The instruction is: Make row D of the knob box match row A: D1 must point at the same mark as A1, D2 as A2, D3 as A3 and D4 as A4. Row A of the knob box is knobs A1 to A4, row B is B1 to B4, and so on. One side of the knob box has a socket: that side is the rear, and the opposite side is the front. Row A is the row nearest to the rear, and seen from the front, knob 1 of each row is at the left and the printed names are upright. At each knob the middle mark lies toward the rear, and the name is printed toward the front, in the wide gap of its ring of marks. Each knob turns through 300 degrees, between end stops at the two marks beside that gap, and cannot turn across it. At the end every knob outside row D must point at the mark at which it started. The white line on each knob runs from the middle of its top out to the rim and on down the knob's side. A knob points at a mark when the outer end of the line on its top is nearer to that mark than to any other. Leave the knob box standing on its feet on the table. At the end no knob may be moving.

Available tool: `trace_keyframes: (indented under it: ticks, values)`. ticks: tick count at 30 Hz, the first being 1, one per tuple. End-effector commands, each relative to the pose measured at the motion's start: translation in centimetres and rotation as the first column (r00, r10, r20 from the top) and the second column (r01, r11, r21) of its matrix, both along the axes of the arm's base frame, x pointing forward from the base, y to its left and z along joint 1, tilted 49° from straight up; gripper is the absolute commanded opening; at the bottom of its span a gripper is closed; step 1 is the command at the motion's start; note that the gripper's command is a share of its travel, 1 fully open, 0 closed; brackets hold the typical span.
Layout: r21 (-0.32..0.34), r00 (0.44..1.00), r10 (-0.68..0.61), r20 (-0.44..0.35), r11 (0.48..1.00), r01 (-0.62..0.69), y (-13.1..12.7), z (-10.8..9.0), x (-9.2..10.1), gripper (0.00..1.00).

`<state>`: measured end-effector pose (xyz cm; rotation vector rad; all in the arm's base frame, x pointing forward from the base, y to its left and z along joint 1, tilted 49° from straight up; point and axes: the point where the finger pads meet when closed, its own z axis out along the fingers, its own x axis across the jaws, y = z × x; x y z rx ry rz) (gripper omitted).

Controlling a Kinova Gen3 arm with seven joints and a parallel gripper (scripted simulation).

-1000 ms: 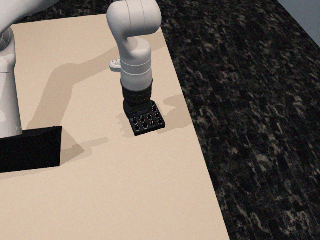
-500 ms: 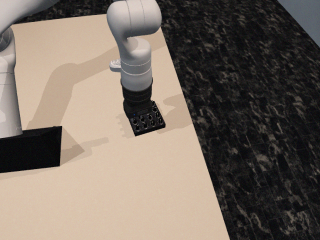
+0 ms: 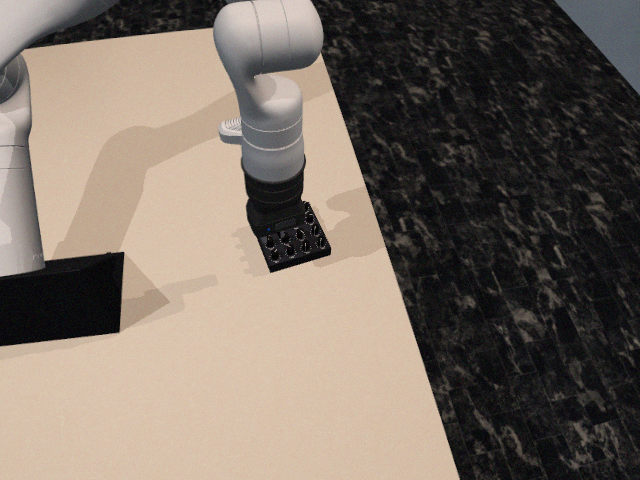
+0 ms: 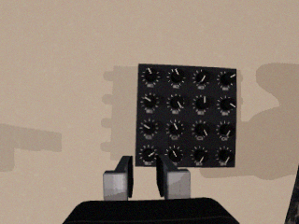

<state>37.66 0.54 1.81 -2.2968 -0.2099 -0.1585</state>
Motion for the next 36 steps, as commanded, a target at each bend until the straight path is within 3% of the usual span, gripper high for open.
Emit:
trace_keyframes:
  ticks: [1,36]
  values:
    - [0.004,1.0,-0.011,-0.002,1.0,0.011,0.1,0.1,0.3,0.46]
    - [0.006,1.0,-0.012,-0.005,1.0,0.012,2.6,-2.0,0.4,0.46]
